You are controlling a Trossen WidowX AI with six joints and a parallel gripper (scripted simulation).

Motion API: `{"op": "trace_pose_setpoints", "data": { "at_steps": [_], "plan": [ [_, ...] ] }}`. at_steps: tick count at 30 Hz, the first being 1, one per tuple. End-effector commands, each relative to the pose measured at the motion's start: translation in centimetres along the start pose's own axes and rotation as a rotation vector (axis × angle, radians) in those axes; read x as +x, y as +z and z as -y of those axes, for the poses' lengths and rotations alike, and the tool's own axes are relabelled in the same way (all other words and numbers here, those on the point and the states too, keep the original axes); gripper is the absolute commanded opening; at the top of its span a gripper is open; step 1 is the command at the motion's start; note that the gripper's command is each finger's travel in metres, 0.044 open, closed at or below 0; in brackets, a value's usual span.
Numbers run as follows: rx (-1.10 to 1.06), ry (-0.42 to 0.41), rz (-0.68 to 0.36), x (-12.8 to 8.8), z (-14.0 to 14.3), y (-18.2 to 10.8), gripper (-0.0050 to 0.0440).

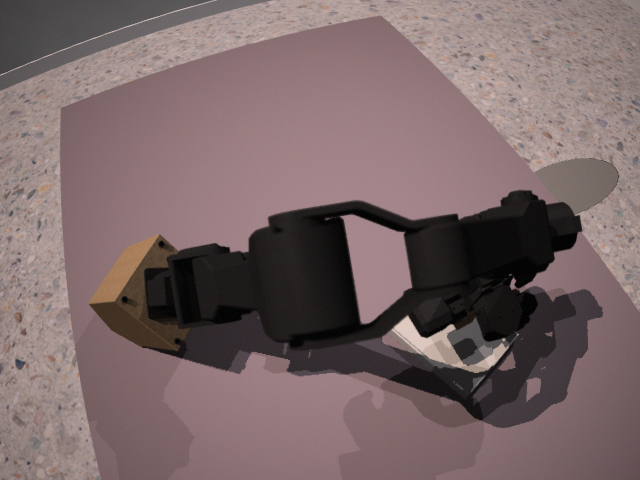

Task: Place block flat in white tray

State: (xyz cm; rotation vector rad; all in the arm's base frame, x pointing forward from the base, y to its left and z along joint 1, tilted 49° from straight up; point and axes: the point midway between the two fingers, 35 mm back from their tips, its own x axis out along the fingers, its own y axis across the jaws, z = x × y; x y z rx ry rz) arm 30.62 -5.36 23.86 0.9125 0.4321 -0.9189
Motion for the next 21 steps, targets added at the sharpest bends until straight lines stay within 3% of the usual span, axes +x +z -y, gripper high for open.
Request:
{"op": "trace_pose_setpoints", "data": {
  "at_steps": [1,21],
  "plan": [
    [0.009,0.017,0.001,-0.2,-0.2,0.3,0.0],
    [0.009,0.017,0.001,4.1,-0.3,0.6,0.0]
  ]
}}
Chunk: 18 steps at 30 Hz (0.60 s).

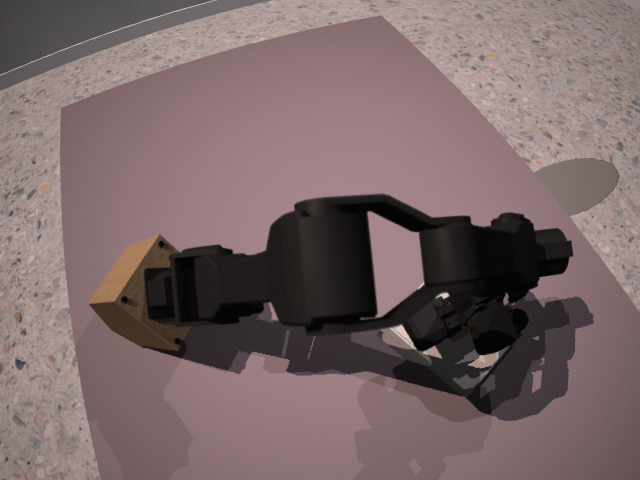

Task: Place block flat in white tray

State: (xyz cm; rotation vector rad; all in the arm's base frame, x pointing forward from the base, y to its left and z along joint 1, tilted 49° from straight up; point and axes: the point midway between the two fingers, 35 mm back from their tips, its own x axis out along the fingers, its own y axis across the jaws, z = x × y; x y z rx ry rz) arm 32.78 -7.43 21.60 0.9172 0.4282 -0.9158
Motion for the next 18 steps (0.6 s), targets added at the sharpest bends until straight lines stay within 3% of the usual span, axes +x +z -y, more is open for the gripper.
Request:
{"op": "trace_pose_setpoints", "data": {
  "at_steps": [1,18],
  "plan": [
    [0.004,0.012,0.002,0.52,-0.18,0.26,0.0],
    [0.004,0.012,0.002,0.99,-0.19,0.29,0.0]
  ]
}}
